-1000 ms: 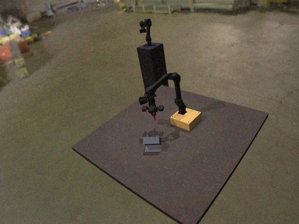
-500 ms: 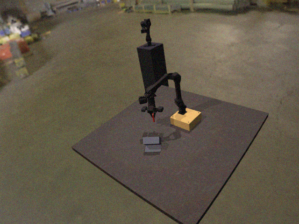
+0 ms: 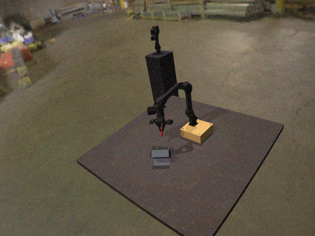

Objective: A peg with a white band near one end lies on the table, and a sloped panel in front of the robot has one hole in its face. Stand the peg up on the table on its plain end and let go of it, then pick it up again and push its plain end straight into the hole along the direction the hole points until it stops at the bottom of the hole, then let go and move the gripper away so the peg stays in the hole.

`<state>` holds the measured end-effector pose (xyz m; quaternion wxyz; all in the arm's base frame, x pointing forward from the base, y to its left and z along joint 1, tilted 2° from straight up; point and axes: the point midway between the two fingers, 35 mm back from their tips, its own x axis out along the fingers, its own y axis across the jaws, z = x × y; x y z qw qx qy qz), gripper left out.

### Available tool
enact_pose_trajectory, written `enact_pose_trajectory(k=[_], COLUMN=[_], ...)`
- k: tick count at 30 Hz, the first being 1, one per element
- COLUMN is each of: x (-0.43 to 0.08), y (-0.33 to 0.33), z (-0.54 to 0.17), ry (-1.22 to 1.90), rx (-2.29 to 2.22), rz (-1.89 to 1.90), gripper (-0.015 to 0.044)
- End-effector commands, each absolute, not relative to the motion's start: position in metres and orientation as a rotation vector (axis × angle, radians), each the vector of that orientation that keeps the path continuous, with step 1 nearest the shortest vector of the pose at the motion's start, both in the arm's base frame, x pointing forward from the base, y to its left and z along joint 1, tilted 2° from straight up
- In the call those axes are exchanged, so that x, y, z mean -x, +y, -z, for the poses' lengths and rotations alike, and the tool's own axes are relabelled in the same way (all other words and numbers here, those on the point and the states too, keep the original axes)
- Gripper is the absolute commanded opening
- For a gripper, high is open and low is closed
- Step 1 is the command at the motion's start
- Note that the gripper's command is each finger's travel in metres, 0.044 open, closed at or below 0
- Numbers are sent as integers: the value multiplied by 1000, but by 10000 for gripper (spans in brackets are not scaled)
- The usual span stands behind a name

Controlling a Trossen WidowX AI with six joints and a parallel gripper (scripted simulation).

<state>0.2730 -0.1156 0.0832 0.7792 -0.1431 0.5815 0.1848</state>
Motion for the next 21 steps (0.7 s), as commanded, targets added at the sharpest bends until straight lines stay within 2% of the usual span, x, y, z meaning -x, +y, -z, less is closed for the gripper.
enact_pose_trajectory(k=[1,21], x=[-279,-306], y=[-109,-87], z=[-83,-94], ry=[1212,1010], rx=[270,144], rz=[-401,-427], gripper=[0,0])
